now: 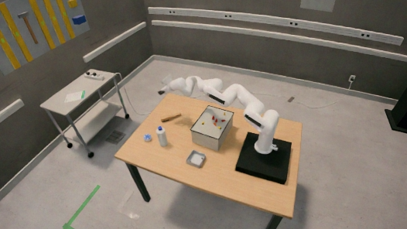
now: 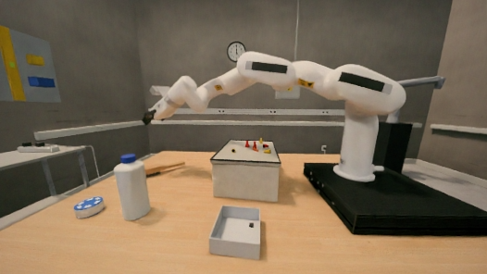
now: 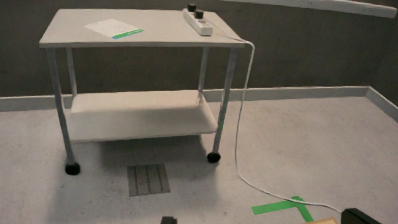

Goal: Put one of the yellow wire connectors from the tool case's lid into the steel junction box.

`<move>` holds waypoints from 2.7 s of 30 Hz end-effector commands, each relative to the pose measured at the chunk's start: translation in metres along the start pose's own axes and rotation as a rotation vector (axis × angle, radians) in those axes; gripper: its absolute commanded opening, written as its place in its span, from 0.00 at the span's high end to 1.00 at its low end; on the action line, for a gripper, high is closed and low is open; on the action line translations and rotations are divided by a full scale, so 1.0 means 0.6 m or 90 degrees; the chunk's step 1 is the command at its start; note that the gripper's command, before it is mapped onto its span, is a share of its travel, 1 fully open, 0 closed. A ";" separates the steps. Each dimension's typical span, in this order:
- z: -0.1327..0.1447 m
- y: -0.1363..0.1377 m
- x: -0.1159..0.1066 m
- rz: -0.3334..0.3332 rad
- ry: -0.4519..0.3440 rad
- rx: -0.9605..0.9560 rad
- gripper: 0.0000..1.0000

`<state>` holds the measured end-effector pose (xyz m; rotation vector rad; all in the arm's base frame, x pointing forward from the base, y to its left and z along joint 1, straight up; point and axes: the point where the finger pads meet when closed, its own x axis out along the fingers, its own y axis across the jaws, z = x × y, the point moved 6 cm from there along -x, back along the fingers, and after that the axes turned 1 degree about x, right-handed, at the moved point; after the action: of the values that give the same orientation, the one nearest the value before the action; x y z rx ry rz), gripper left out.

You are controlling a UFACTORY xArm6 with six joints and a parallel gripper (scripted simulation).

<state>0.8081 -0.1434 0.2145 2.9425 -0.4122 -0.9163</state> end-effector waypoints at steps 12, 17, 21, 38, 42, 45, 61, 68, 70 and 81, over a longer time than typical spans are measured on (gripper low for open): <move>-0.006 0.001 -0.003 0.000 0.004 0.000 0.00; -0.006 0.001 -0.003 0.000 0.004 0.000 0.00; -0.006 0.001 -0.004 0.000 0.004 0.001 0.00; -0.025 0.002 -0.042 0.013 -0.037 0.081 0.00; -0.034 0.002 -0.069 0.022 -0.064 0.132 0.00; -0.040 0.002 -0.096 0.032 -0.088 0.178 0.00; -0.022 -0.004 -0.289 0.109 -0.238 0.449 0.00; 0.006 -0.007 -0.366 0.147 -0.292 0.540 0.00; 0.022 -0.009 -0.402 0.165 -0.317 0.579 0.00; 0.122 -0.018 -0.568 0.267 -0.429 0.746 0.00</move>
<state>0.5465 -0.0535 0.3362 2.9680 -1.9278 -2.0237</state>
